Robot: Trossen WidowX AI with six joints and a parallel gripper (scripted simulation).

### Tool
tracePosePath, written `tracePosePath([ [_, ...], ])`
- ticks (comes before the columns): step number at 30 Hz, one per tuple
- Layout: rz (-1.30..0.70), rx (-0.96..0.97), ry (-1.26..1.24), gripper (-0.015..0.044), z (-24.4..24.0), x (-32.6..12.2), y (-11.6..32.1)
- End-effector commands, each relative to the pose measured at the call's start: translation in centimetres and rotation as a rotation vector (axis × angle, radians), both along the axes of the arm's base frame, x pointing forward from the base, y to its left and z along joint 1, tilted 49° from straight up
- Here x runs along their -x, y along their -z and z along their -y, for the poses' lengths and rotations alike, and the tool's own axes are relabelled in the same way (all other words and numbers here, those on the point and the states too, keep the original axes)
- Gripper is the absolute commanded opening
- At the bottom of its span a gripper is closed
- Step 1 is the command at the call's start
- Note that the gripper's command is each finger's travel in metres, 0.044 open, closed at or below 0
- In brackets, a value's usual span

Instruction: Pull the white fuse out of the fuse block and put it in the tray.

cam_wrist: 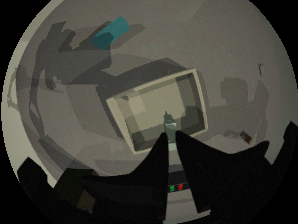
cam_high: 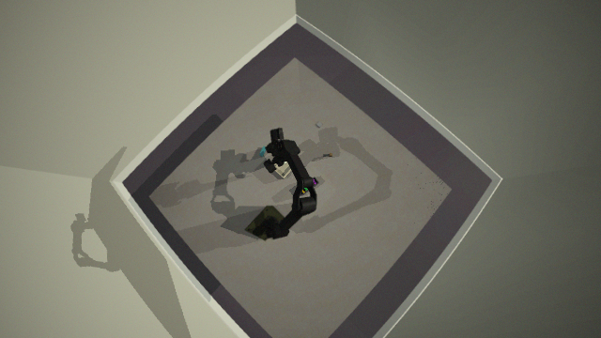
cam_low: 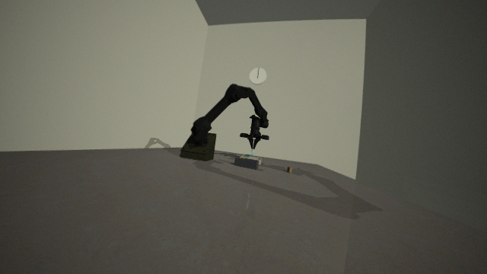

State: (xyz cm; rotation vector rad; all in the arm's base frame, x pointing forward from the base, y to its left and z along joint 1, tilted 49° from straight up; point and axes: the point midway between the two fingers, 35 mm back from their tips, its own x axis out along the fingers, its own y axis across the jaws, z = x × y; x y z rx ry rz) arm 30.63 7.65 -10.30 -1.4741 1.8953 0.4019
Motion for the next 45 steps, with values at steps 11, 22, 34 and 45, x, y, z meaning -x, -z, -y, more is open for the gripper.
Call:
tracePosePath([
  [11,-0.015,0.011,-0.004,0.0,2.0,0.6,1.8],
  [22,-0.006,0.005,0.002,0.0053,2.0,0.5,1.8],
  [34,-0.009,0.006,0.0,0.033,1.1,0.3,1.0],
  [45,-0.015,0.009,-0.004,0.033,-0.8,0.2,-0.7],
])
